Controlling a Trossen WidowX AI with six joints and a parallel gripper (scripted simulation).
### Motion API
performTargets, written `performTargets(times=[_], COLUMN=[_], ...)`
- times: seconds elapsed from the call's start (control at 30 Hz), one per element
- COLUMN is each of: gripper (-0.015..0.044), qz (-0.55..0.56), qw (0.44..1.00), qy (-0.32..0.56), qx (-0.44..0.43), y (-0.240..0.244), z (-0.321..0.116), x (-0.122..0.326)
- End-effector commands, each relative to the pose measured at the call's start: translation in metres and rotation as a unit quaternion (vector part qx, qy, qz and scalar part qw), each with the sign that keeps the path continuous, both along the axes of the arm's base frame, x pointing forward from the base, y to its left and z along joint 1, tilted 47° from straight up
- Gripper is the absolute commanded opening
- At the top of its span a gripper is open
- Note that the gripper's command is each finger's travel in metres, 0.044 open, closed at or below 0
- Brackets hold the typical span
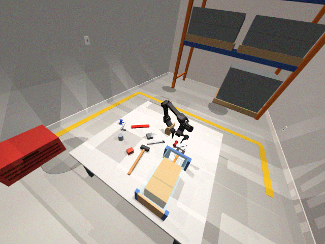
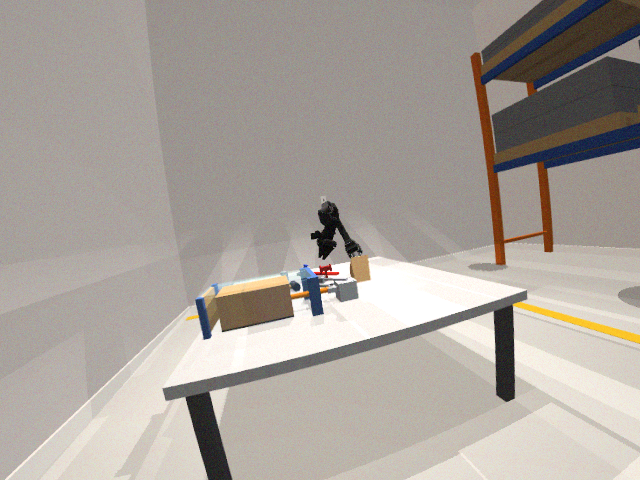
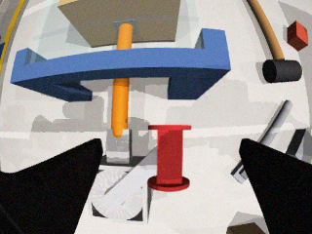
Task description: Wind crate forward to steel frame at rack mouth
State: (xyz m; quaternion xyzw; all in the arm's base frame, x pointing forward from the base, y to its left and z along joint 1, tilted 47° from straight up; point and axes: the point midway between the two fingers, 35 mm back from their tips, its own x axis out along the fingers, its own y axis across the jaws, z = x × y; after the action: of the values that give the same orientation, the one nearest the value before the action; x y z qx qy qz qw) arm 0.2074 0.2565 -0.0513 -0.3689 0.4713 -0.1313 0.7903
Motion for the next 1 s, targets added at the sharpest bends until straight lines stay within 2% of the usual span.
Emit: performTargets(times=[0.0,0.97], gripper=[0.044,0.044], qz=[-0.001,-0.003], qw=[1.0,1.0], qy=[-0.005,-0.005], qx=[0.002,-0.001], y=[-0.003,-0.035], z=[-0.003,-0.037], x=[0.001,0.008])
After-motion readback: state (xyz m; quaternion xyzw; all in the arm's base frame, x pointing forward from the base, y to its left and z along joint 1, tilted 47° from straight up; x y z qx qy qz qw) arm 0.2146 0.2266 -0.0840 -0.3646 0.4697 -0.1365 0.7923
